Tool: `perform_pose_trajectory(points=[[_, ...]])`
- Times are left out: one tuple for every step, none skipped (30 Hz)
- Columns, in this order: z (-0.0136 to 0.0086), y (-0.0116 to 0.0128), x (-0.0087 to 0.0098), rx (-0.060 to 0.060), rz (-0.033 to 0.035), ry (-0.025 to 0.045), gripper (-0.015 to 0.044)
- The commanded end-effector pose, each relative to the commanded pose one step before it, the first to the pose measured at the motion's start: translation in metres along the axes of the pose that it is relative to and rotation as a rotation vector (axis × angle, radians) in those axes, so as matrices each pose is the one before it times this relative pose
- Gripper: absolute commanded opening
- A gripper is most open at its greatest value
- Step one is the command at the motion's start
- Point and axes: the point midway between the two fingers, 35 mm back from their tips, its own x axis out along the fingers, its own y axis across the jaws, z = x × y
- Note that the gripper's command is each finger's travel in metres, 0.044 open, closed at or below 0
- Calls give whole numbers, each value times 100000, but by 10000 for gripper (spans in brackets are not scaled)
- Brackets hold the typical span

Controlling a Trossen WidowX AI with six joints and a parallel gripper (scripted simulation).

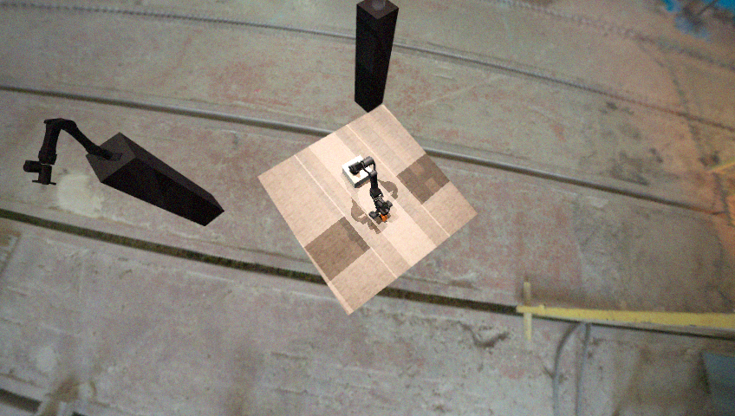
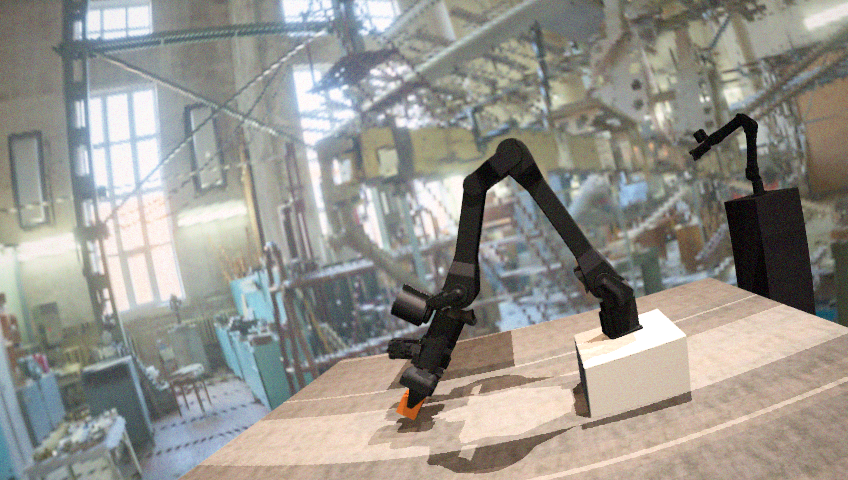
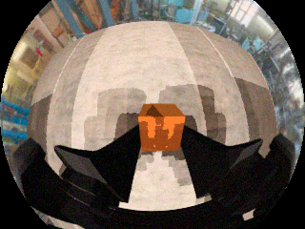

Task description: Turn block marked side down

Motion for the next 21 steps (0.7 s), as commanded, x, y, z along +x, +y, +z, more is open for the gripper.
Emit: perform_pose_trajectory(points=[[-171,43,668,292,249,-5729,0],[-64,-10,151,24,-20,-1486,0],[-67,-8,137,24,-18,-1486,0],[-70,-7,122,23,-16,-1485,0],[-72,-6,108,23,-14,-1484,0],[-73,-5,93,22,-12,-1484,0],[-74,-4,79,22,-10,-1483,0],[-74,-3,64,21,-8,-1482,0],[-74,-2,50,21,-6,-1482,0],[-73,-1,35,20,-4,-1481,0],[-72,0,21,20,-3,-1480,0],[-70,1,7,19,-1,-1480,0],[-68,2,-7,19,1,-1479,0],[-66,3,-21,18,3,-1478,0],[-62,4,-34,18,5,-1478,0],[-59,5,-48,17,7,-1477,0],[-54,6,-61,17,9,-1477,0],[-50,7,-74,16,11,-1476,0],[-45,8,-87,16,13,-1476,0],[-39,9,-100,15,14,-1475,0],[-33,10,-112,15,16,-1474,0]])
